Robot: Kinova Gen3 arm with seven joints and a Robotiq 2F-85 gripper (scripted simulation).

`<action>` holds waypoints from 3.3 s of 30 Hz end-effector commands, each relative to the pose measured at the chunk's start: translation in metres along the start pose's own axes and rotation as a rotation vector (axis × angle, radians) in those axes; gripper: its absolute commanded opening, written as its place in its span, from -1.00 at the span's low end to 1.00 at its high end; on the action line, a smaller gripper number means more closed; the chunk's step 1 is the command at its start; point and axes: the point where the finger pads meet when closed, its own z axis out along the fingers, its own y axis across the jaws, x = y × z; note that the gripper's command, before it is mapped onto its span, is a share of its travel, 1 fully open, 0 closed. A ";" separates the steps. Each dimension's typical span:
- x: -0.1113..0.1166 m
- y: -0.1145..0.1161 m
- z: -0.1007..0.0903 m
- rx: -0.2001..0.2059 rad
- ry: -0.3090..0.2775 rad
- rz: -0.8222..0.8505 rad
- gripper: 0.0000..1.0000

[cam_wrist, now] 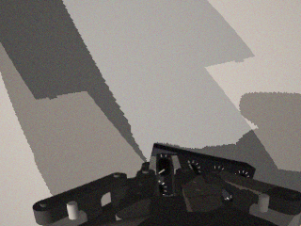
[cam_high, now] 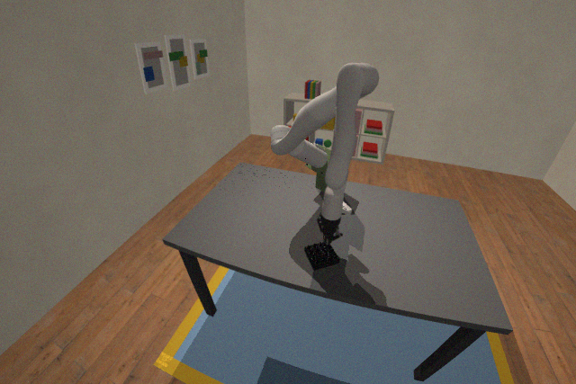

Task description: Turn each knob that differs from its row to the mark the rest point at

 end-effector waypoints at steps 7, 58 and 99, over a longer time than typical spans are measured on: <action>0.000 0.000 0.000 -0.001 0.000 -0.090 -0.83; 0.000 0.000 0.000 -0.001 -0.001 -0.883 -0.83; 0.000 0.000 0.000 -0.001 -0.001 -1.292 -0.83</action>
